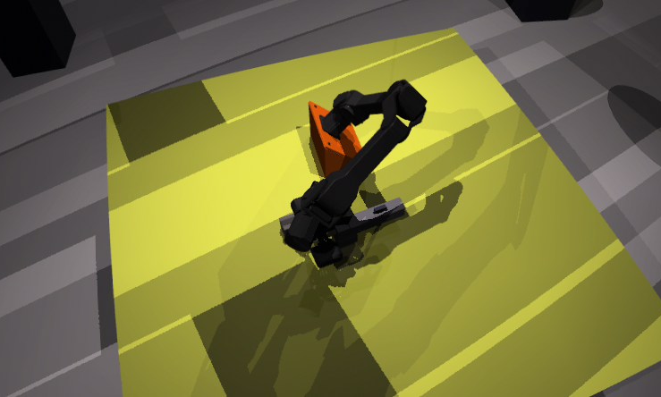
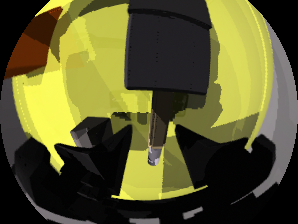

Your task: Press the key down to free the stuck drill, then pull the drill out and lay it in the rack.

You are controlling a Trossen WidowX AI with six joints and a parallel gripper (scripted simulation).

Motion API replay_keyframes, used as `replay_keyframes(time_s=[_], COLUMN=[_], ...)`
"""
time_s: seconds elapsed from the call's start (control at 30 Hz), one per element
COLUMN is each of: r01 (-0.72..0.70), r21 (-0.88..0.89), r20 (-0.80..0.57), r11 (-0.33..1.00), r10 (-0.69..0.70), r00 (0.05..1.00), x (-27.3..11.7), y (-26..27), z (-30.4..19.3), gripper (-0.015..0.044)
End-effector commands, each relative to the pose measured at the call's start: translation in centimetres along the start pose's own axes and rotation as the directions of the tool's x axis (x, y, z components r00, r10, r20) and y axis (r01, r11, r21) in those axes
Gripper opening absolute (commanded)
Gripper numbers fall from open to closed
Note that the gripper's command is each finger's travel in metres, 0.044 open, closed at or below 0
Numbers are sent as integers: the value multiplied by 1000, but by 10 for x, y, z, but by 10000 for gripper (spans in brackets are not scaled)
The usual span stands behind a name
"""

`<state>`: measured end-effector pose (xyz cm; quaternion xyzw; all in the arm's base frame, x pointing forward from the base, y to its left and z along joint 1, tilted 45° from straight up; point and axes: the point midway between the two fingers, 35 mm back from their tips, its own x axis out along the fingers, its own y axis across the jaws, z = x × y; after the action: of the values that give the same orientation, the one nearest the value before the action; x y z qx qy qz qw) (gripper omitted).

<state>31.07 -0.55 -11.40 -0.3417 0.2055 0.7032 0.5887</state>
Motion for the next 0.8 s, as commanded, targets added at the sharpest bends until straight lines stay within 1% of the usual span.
replay_keyframes(time_s=[0.0, 0.17, 0.27, 0.77], r01=[0, 0, 0, 0], r21=[0, 0, 0, 8], r20=[0, 0, 0, 6], r11=[1000, 1000, 1000, 1000], r10=[0, 0, 0, 0], r00=[1000, 1000, 1000, 1000], x=[0, 0, 0, -3], y=[0, 0, 0, 3], z=[0, 0, 0, 0], gripper=[151, 20, 0, 0])
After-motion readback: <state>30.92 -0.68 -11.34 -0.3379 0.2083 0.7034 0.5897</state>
